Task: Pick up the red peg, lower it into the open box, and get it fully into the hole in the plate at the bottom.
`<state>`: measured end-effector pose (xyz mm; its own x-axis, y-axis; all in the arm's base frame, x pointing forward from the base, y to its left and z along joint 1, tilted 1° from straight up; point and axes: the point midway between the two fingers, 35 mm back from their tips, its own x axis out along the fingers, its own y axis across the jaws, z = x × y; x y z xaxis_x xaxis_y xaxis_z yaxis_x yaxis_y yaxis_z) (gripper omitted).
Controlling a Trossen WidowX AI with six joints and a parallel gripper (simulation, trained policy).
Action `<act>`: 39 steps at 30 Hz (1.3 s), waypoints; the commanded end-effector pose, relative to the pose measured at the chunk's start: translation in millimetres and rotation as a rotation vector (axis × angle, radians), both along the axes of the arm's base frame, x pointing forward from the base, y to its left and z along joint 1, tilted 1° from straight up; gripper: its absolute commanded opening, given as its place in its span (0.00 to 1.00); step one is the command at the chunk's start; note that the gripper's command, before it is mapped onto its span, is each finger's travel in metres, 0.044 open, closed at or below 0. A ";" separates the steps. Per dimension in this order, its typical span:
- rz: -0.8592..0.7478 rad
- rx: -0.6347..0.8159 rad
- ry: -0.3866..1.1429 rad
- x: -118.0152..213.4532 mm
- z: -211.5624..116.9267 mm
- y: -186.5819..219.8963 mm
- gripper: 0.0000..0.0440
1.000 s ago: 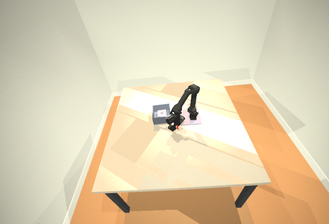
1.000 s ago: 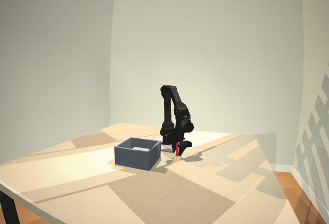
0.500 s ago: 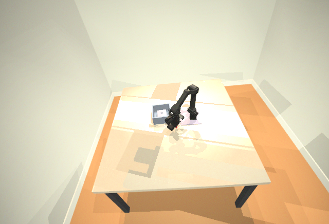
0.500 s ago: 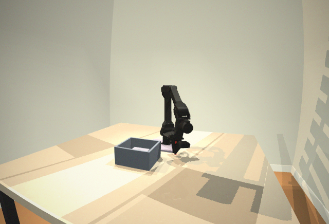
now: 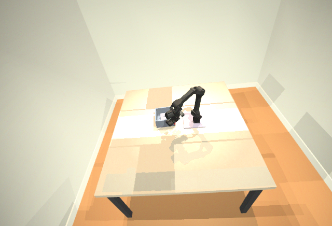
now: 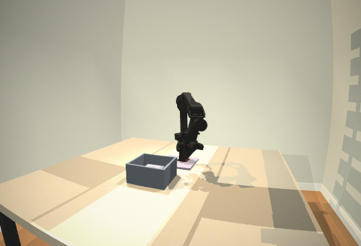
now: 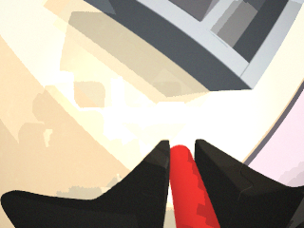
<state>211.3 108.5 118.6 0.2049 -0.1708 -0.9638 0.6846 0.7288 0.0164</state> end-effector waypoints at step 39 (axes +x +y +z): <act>-0.127 -0.057 -0.070 104.6 -5.5 -129.4 0.00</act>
<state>314.0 -18.3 118.2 0.2497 -0.2654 -0.9312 0.7819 0.6226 0.0322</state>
